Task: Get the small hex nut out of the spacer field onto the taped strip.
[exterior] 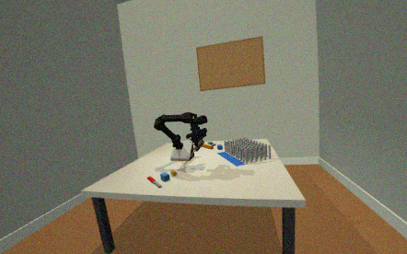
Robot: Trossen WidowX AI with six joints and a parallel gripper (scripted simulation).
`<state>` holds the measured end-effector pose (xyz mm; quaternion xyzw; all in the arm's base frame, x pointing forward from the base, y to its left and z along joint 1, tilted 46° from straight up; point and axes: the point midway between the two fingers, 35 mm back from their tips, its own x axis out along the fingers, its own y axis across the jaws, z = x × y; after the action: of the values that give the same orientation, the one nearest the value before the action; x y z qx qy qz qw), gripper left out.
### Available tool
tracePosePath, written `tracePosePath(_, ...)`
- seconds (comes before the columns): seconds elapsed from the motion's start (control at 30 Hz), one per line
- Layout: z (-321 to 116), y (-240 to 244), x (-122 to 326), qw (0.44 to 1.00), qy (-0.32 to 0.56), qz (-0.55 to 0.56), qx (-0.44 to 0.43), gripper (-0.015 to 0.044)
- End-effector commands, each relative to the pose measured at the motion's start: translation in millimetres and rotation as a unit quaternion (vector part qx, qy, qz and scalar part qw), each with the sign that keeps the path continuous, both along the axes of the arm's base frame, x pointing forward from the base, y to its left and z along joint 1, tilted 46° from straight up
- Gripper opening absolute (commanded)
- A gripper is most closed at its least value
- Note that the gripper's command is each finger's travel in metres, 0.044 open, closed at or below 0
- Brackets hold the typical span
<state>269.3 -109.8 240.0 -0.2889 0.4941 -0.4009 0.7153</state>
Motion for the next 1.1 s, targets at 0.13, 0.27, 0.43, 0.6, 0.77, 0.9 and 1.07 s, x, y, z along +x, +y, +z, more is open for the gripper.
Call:
tracePosePath(0.13, -13.9, 14.3, 3.0, 0.990, -0.121, -0.045, 0.059, 0.0000)
tracePosePath(0.27, -20.0, 20.5, 4.1, 0.978, -0.177, -0.071, 0.088, 0.0000)
tracePosePath(0.43, -27.4, 28.3, 5.4, 0.956, -0.244, -0.105, 0.124, 0.0000)
tracePosePath(0.6, -34.8, 36.3, 6.4, 0.928, -0.306, -0.141, 0.161, 0.0000)
tracePosePath(0.77, -42.1, 44.5, 7.2, 0.892, -0.365, -0.178, 0.197, 0.0000)
tracePosePath(0.9, -47.9, 51.2, 7.6, 0.859, -0.408, -0.210, 0.226, 0.0000)
tracePosePath(1.07, -55.1, 59.6, 7.9, 0.812, -0.458, -0.251, 0.260, 0.0000)
